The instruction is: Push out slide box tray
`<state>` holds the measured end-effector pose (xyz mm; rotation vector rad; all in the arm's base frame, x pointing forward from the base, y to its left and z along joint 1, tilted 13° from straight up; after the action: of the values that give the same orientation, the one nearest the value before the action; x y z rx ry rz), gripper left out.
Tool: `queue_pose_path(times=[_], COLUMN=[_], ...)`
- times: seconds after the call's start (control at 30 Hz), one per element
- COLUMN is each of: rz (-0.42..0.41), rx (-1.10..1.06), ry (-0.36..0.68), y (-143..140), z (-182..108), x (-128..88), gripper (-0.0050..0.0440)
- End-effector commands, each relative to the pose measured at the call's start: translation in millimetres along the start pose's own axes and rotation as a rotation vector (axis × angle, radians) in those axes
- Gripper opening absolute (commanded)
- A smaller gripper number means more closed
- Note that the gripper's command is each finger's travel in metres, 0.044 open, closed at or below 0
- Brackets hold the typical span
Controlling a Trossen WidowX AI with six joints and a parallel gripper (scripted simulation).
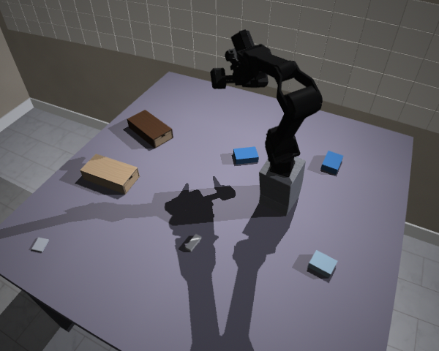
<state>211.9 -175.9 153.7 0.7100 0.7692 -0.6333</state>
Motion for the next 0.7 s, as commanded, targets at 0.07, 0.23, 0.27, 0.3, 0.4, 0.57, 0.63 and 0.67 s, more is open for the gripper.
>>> queue_pose_path(times=[0.07, 0.23, 0.27, 0.3, 0.4, 0.57, 0.63, 0.67], rz=[0.004, 0.004, 0.004, 0.004, 0.004, 0.002, 0.011, 0.021], rx=[-0.003, -0.003, -0.003, -0.003, -0.003, -0.008, -0.039, -0.067], ry=[-0.015, -0.015, -0.015, -0.015, -0.015, -0.003, -0.003, -0.004], y=[1.8, 1.8, 1.8, 1.8, 1.8, 2.4, 10.1, 17.5], z=[3.8, 3.8, 3.8, 3.8, 3.8, 2.6, 1.7, 0.7], x=[-3.0, -3.0, -3.0, -3.0, -3.0, 1.5, 10.7, 18.4], gripper=[0.0400, 0.0400, 0.0400, 0.0400, 0.0400, 0.0376, 0.0328, 0.0304])
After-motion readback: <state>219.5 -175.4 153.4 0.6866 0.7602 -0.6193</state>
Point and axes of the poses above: the point midway between the two fingers, 35 mm back from their tips, its own x axis out along the fingers, its own y axis across the jaws, z = x × y, the point moved 4 cm from there along -x, back along the fingers, and after that the axes turned 2 degrees about x, right-handed, at the moved point
